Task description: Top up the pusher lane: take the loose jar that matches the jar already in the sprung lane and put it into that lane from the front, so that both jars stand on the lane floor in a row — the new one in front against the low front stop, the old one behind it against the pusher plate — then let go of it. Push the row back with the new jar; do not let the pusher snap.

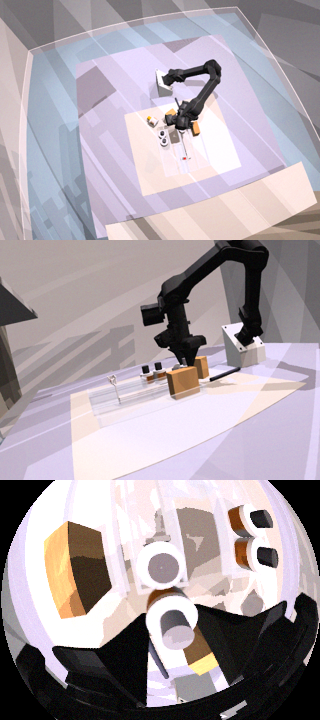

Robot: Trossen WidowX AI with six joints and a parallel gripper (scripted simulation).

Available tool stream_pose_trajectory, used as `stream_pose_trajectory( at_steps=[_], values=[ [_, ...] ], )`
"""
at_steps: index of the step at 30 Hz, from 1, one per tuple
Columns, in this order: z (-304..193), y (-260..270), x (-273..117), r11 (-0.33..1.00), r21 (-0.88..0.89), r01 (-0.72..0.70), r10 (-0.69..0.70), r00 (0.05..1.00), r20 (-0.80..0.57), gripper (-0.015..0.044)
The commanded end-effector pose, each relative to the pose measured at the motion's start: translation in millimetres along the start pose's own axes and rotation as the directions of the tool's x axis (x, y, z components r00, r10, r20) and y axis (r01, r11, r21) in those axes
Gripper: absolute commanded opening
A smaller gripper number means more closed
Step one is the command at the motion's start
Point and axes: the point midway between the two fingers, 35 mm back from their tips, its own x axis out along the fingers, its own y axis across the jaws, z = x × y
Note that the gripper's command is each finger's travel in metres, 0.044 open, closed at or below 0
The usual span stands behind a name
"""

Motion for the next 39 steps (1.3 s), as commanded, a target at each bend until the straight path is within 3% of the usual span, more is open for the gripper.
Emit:
stream_pose_trajectory(
  at_steps=[1,39],
  values=[
    [8.1,1.0,-2.3,1.000,-0.014,0.001,-0.001,1.000,0.018,0.0000],
    [23.2,2.2,-3.4,1.000,-0.014,0.001,-0.001,1.000,0.019,0.0000]
  ],
)
